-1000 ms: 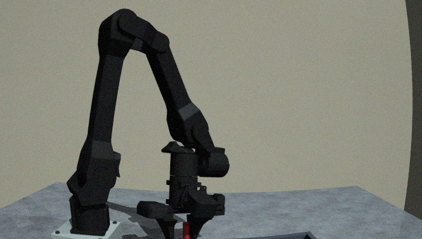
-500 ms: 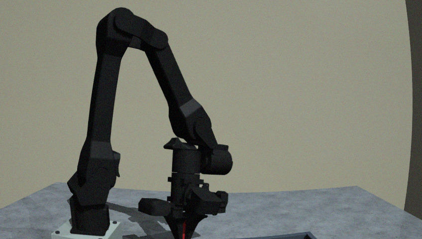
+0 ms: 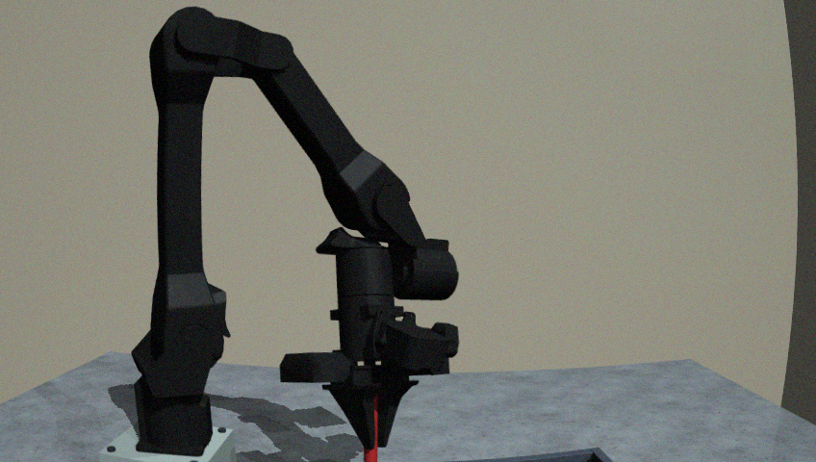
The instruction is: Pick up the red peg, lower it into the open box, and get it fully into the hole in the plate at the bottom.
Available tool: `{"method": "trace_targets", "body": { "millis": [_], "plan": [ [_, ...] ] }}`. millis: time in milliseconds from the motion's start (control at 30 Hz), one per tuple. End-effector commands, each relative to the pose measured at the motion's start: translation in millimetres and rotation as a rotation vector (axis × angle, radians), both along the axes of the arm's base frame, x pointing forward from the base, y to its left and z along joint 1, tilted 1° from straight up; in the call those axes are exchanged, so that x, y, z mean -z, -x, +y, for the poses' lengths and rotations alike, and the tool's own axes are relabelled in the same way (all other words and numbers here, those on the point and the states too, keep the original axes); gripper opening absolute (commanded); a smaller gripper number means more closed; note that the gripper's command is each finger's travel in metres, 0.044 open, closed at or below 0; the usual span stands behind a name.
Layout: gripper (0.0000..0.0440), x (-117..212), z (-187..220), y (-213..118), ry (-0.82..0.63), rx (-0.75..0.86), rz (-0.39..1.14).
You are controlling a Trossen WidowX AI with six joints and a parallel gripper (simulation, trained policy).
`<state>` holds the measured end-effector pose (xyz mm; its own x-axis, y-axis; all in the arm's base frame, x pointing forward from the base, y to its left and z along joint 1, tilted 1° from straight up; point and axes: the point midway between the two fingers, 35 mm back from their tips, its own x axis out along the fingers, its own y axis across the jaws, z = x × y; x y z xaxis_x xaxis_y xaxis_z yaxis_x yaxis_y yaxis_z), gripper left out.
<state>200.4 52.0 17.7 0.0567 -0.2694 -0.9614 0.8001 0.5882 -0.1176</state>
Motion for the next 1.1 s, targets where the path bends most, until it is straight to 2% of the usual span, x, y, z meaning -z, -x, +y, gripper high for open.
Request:
{"method": "trace_targets", "body": {
  "millis": [0,533,1067],
  "plan": [
    [0.0000,-16,-6,-9,0.022,-0.036,-0.024],
    [0.0000,-65,-38,-45,0.073,-0.094,-0.063],
    [0.0000,-74,-90,-70,0.058,-0.022,-0.066]
  ]
}}
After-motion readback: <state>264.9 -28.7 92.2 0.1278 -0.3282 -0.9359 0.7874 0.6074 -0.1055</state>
